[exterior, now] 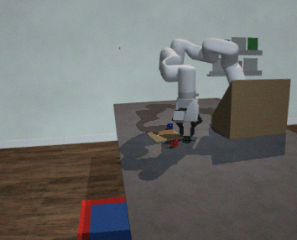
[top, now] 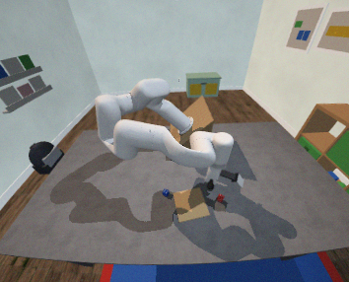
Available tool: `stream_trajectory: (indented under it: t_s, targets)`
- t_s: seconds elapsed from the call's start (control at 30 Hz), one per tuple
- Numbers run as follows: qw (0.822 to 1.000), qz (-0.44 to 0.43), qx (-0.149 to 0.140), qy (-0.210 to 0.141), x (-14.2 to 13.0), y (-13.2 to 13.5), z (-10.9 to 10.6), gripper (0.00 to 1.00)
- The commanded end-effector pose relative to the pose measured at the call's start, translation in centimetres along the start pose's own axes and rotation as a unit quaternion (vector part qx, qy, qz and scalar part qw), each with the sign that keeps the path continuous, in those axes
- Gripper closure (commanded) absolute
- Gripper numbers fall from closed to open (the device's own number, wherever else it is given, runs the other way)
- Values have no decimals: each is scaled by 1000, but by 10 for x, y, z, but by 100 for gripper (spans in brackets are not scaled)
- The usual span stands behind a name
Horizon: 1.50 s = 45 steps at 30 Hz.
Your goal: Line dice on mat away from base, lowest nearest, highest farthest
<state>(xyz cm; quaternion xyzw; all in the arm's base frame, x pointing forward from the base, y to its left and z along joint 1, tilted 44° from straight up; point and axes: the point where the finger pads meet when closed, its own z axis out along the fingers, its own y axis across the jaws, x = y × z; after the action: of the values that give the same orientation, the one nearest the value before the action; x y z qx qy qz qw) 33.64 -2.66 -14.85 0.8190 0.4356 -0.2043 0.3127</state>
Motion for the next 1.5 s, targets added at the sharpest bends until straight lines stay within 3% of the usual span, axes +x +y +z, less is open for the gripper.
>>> stream_trajectory:
  t_s: [0.0,0.57,1.07,1.47]
  targets:
    - [1000,0,-1,2,1,0,-2,58]
    - [1000,0,-1,2,1,0,4,58]
    - [1000,0,-1,2,1,0,26,58]
    - [1000,0,-1,2,1,0,27,58]
